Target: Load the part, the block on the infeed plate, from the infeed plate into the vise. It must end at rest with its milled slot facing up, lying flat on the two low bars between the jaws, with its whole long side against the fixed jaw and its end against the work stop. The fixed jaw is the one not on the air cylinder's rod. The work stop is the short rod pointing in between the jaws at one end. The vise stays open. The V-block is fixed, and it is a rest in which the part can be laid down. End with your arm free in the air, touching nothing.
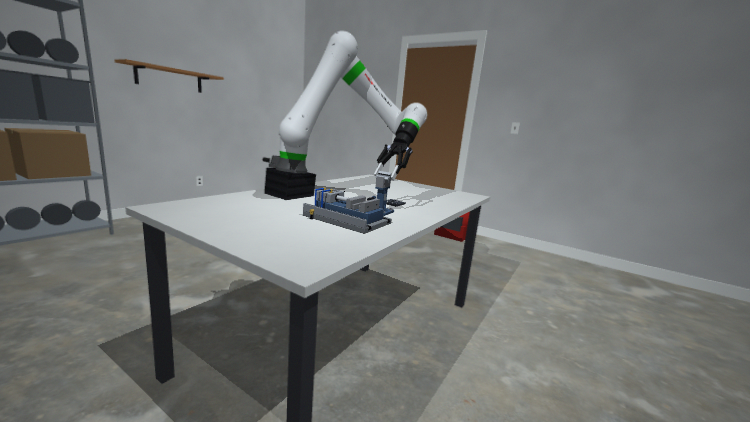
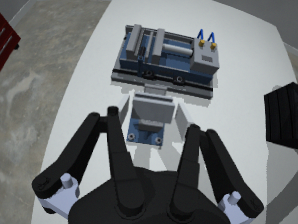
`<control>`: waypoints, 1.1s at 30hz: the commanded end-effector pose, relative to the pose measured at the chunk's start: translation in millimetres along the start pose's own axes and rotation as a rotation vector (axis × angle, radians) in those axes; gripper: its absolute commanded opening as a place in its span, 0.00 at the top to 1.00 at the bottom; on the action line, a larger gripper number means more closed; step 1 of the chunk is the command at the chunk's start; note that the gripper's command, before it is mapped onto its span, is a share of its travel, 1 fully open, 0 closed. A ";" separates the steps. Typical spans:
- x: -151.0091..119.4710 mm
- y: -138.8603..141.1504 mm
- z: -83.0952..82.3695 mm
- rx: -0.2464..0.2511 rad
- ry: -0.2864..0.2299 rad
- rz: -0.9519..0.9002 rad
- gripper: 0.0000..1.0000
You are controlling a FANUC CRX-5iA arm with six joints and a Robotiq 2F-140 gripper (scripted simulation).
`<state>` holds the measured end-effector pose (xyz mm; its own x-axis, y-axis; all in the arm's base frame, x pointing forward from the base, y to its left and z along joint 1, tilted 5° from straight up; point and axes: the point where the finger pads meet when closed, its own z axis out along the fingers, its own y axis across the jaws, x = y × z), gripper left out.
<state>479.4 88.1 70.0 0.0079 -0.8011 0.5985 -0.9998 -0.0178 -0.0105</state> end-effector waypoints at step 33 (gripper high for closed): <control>6.3 -0.1 0.6 0.000 -0.243 0.000 0.49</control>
<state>479.5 83.2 72.9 0.0115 -0.9119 0.4102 -0.9998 -0.0175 -0.0109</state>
